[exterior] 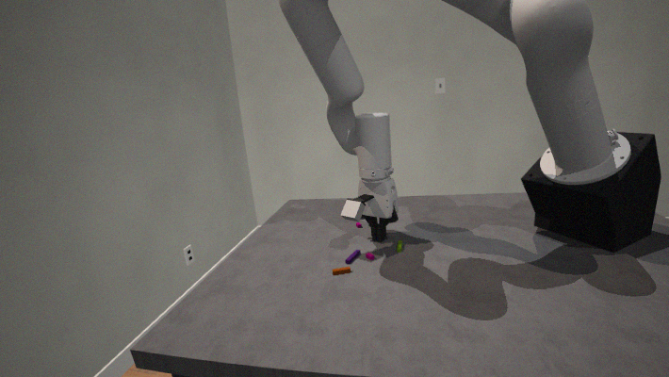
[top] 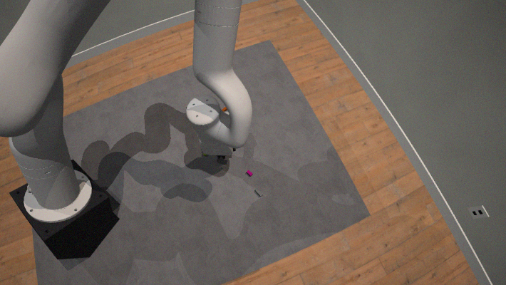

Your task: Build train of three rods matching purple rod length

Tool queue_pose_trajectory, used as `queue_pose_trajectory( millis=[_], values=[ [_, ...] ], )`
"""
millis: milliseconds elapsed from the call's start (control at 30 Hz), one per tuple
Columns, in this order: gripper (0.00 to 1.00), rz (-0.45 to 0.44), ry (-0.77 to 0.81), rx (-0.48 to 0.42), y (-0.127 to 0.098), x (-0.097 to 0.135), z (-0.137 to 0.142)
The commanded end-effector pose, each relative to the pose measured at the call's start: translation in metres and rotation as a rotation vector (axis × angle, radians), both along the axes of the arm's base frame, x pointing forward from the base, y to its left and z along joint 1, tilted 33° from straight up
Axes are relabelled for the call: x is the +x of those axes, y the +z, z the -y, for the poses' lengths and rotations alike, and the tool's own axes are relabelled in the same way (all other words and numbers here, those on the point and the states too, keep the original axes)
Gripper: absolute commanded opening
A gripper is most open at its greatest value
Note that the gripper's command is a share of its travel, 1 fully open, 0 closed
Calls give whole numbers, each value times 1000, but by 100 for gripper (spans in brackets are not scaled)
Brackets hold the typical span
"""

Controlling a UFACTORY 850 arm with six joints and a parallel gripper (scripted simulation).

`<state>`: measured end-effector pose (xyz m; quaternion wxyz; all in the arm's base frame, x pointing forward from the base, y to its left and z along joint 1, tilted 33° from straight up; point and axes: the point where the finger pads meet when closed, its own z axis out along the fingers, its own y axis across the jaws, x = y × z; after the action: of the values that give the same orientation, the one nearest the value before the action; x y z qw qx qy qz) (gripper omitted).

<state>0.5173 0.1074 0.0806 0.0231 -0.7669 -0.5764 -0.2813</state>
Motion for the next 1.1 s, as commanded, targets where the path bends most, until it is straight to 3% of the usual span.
queue_pose_trajectory(
  millis=[0,933,1067],
  values=[
    [4,1,0,0,0,0,0],
    [4,1,0,0,0,0,0],
    [12,1,0,0,0,0,0]
  ],
)
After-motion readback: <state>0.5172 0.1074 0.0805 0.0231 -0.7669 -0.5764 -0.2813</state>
